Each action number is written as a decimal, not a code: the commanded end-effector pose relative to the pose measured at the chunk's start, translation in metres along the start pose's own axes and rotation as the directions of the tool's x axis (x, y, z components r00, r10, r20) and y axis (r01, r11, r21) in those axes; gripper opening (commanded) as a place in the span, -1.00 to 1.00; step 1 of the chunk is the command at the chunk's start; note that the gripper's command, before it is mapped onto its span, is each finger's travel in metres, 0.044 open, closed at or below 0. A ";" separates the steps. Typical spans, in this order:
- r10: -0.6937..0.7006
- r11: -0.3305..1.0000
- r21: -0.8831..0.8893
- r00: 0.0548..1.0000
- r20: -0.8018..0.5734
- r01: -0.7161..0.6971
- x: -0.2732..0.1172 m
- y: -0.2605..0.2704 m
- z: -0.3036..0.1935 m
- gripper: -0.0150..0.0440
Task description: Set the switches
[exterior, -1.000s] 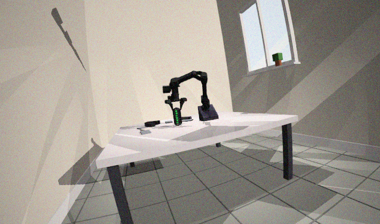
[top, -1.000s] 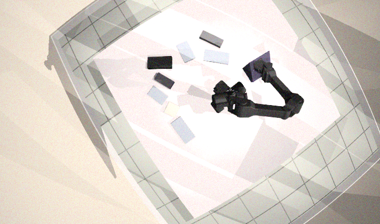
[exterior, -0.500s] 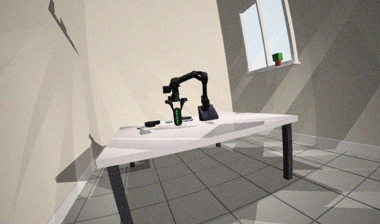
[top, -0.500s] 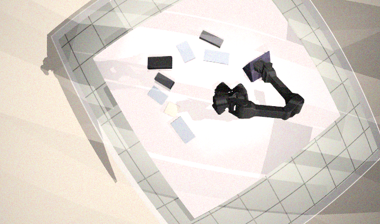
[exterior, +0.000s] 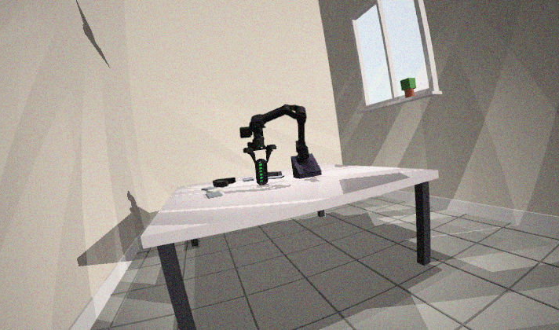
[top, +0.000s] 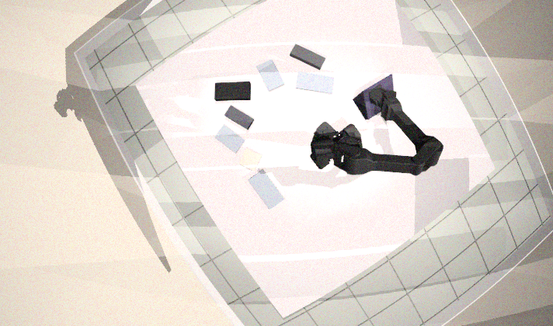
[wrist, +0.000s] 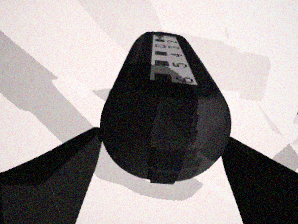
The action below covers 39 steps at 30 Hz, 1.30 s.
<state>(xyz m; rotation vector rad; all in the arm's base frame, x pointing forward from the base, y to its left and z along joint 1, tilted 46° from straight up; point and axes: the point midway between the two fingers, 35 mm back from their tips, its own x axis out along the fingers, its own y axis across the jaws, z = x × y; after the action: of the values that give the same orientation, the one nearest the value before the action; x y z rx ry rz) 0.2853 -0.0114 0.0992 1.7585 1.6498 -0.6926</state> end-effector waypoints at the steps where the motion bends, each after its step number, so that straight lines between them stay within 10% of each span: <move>1: -0.008 1.000 -0.002 1.000 -0.018 0.008 0.004 0.000 -0.007 0.65; 39: -0.008 1.000 -0.002 0.998 -0.059 0.007 0.013 0.000 -0.035 0.65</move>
<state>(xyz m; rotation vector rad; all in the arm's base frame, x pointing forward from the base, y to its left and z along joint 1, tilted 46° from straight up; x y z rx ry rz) 0.2867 0.0184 0.1148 1.7893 1.6883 -0.6416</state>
